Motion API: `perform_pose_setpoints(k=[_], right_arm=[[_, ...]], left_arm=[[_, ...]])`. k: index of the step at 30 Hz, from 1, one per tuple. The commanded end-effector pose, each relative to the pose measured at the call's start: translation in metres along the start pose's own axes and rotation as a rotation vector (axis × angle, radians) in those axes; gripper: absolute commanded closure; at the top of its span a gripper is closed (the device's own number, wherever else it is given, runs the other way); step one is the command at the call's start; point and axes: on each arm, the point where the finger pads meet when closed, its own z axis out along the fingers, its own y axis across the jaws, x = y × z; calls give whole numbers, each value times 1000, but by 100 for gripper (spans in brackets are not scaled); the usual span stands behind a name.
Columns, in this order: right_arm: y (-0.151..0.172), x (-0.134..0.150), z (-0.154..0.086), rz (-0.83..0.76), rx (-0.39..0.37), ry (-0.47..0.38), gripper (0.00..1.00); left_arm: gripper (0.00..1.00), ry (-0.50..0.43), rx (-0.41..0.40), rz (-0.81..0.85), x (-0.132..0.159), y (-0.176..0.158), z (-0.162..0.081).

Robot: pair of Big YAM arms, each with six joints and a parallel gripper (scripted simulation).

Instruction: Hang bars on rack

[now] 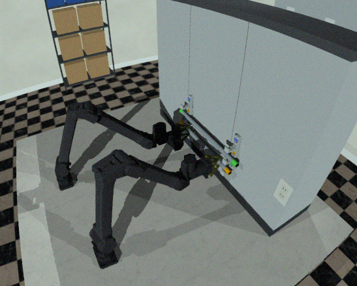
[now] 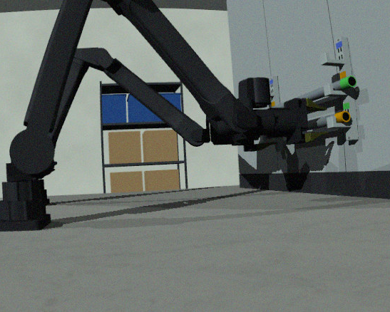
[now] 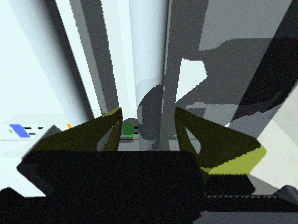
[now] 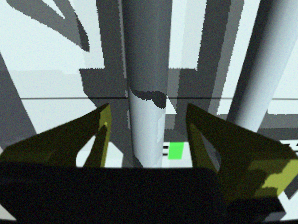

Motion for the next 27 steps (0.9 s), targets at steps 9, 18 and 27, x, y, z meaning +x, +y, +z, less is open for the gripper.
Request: perform_pose_setpoints(k=[9, 18, 27], right_arm=[[-23, 3, 20, 28, 43, 7, 42], [-22, 3, 22, 27, 42, 7, 42], [-22, 3, 21, 27, 43, 7, 54]], left_arm=[[41, 7, -28, -11, 5, 16, 19], [41, 7, -27, -11, 5, 15, 20], [53, 7, -28, -10, 5, 15, 21]])
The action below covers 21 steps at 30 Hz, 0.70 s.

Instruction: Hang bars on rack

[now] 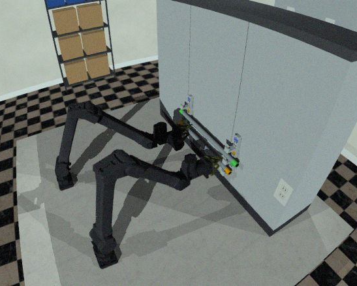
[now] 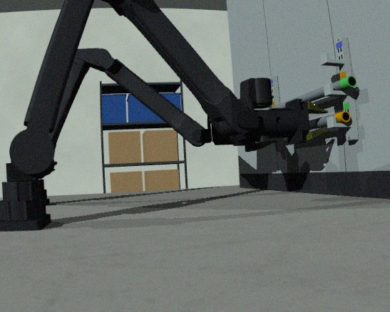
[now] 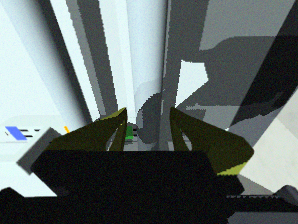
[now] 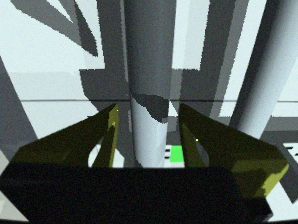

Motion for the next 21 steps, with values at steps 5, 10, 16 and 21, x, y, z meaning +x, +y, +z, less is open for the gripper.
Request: perform_pose_setpoints(k=[5, 10, 16, 21], right_arm=[[-24, 3, 18, 28, 45, 7, 60], [-24, 3, 18, 28, 45, 7, 64], [-24, 3, 18, 28, 45, 7, 72], [-24, 3, 18, 28, 45, 7, 79]], left_arm=[[59, 7, -29, -10, 5, 17, 17], [63, 7, -30, -10, 5, 17, 17], [71, 7, -30, -10, 5, 17, 17], [77, 7, -30, -10, 5, 17, 17]])
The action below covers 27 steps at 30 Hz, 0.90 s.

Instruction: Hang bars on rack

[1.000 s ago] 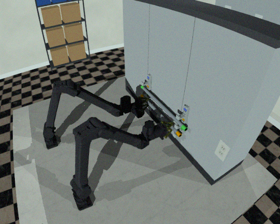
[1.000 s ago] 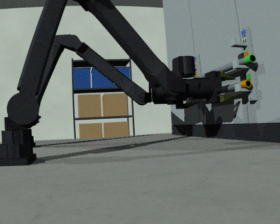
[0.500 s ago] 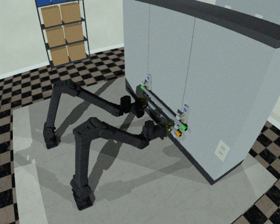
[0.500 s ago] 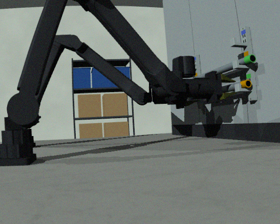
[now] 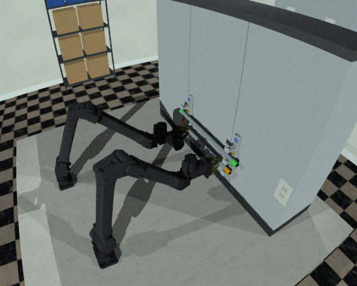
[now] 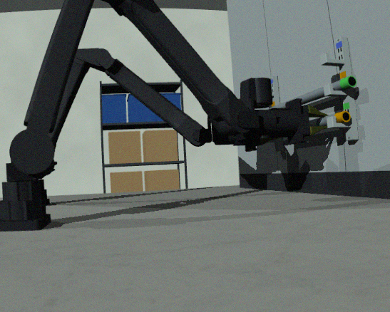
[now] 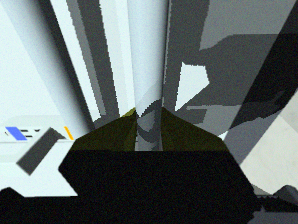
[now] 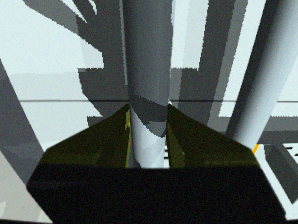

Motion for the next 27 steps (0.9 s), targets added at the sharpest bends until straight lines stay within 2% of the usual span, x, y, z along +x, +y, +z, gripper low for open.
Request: perform_pose_setpoints(k=[1, 4, 19, 27], right_arm=[[-23, 3, 17, 28, 44, 7, 80], [-23, 3, 17, 28, 44, 7, 81], [-23, 3, 17, 28, 44, 7, 100], [-23, 3, 18, 28, 44, 7, 100]], left_arm=[[79, 7, -29, -10, 5, 16, 16], [80, 7, -29, -10, 5, 16, 16], [100, 6, -29, -10, 5, 16, 16], [100, 6, -29, -10, 5, 16, 17]])
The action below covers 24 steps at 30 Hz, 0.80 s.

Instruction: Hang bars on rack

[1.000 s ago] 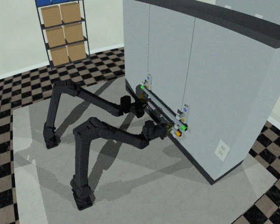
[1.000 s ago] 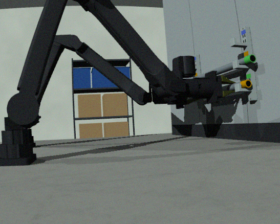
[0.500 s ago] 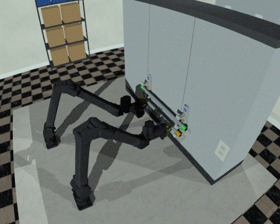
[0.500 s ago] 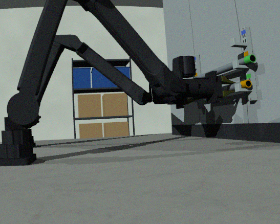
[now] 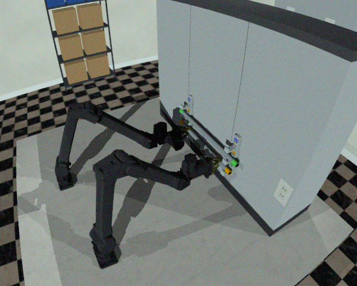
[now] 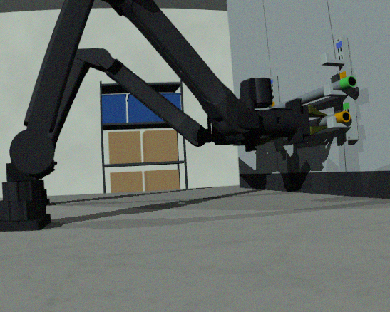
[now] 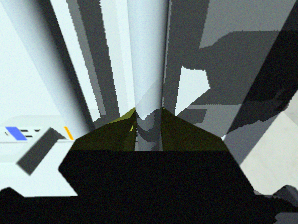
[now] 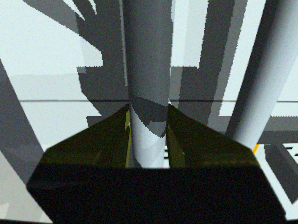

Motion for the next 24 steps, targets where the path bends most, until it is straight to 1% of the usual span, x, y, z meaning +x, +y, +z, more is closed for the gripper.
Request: perform_pose_setpoints(k=[1, 24], right_arm=[[-23, 3, 18, 28, 44, 7, 100], [-23, 3, 20, 28, 44, 7, 100]], left_arm=[[100, 7, -29, -10, 5, 16, 17], [100, 6, -29, -10, 5, 16, 19]])
